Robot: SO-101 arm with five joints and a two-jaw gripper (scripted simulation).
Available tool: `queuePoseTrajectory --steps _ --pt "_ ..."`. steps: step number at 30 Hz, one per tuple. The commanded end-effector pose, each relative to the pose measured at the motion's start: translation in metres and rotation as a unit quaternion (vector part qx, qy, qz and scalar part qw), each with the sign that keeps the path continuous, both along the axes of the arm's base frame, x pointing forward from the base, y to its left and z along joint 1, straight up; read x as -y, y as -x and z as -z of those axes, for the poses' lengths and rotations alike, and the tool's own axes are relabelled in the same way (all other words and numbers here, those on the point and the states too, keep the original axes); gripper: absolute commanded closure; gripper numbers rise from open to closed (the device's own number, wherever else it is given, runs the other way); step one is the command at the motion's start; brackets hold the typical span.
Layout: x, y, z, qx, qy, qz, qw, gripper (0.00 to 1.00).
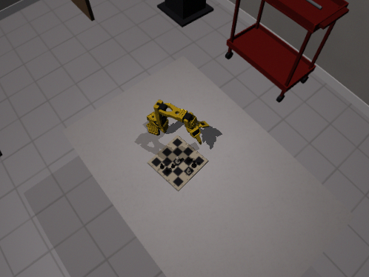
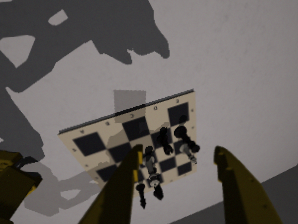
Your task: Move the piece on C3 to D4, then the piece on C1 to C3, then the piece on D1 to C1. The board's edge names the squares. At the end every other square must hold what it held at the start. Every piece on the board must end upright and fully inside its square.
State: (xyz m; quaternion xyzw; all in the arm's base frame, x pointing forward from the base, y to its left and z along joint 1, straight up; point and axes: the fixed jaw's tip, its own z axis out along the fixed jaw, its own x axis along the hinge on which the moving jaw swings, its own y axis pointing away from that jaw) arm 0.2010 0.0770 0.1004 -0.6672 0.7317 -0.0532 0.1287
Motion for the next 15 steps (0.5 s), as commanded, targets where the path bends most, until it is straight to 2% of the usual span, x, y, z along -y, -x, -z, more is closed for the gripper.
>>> queuePoseTrajectory --steps 1,9,15 --pt "-0.015 0.011 -0.002 -0.006 -0.025 0.046 0.999 0.68" --pt "-0.038 0.029 -0.002 -0.027 -0.062 0.128 0.989 0.65" --pt "-0.047 0.037 -0.003 -0.037 -0.077 0.163 0.983 0.64"
